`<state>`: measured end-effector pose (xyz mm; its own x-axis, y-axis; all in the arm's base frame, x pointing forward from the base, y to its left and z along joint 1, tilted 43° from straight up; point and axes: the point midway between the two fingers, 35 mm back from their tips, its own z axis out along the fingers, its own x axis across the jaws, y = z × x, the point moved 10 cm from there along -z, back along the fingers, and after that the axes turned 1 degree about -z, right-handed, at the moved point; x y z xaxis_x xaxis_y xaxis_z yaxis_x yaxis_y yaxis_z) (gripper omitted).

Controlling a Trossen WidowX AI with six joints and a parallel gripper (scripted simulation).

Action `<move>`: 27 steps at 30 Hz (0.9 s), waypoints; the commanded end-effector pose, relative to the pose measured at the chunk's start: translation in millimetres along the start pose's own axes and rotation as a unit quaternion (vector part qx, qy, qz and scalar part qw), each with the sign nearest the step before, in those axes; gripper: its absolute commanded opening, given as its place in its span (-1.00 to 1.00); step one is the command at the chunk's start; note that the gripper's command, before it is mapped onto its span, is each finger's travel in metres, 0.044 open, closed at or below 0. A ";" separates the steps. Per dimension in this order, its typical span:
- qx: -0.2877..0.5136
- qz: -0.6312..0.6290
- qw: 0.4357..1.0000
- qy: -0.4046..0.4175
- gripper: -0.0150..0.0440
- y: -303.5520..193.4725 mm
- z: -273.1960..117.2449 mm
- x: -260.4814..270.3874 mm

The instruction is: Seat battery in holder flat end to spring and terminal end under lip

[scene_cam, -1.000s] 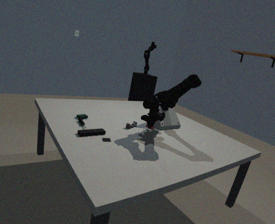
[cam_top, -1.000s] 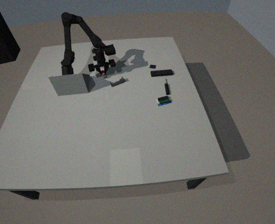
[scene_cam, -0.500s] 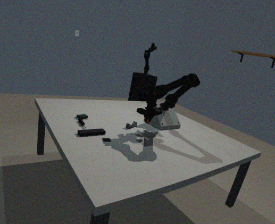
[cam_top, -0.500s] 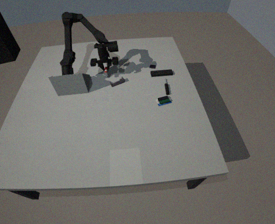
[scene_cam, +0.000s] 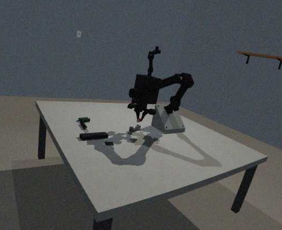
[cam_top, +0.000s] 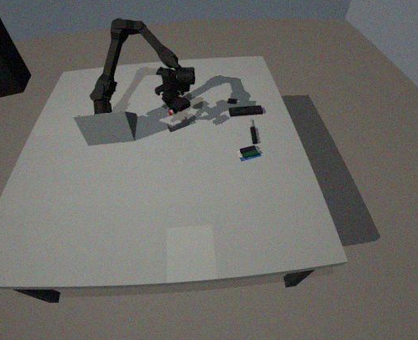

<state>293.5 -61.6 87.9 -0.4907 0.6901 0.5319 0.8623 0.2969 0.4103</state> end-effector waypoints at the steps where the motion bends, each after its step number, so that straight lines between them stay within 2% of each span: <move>1: -0.003 0.112 0.994 -0.002 -0.26 0.4 -5.3 -21.7; 10: -0.007 0.112 0.994 0.000 -0.26 0.1 -3.9 -22.5; 27: -0.101 0.112 0.988 -0.023 -0.26 -12.4 30.1 -19.3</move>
<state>300.1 -63.6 54.0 -0.2823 0.7550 0.5919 0.9149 0.0262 0.4029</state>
